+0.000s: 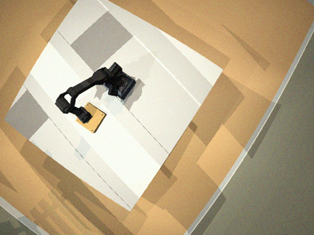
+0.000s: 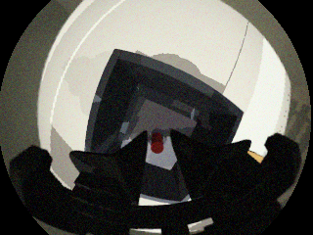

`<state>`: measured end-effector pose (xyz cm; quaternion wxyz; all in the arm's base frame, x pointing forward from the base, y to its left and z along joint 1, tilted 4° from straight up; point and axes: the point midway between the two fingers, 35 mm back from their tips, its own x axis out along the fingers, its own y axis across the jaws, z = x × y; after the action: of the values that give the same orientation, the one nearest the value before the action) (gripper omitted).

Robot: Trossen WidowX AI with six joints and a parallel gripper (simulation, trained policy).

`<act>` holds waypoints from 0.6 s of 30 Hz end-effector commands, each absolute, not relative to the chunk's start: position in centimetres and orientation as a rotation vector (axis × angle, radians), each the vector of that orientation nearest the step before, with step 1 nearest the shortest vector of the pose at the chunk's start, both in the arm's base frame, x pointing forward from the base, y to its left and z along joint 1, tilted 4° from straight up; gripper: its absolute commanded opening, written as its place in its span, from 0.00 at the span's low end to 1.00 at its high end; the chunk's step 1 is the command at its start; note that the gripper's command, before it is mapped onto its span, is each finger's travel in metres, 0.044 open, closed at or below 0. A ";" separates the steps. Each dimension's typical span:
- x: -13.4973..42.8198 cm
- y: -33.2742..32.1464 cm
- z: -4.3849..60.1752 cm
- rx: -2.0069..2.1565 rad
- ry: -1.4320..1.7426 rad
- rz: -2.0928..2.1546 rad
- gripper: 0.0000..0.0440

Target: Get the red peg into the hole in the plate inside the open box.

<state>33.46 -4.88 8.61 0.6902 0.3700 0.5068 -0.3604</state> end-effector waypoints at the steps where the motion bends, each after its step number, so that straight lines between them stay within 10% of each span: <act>1: 34.4 -5.3 8.9 0.817 1.133 -0.801 0.33; 18: 37.2 -7.3 9.5 0.792 1.184 -0.780 0.28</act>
<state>36.80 -6.94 9.61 0.6908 0.3544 0.5244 -0.3495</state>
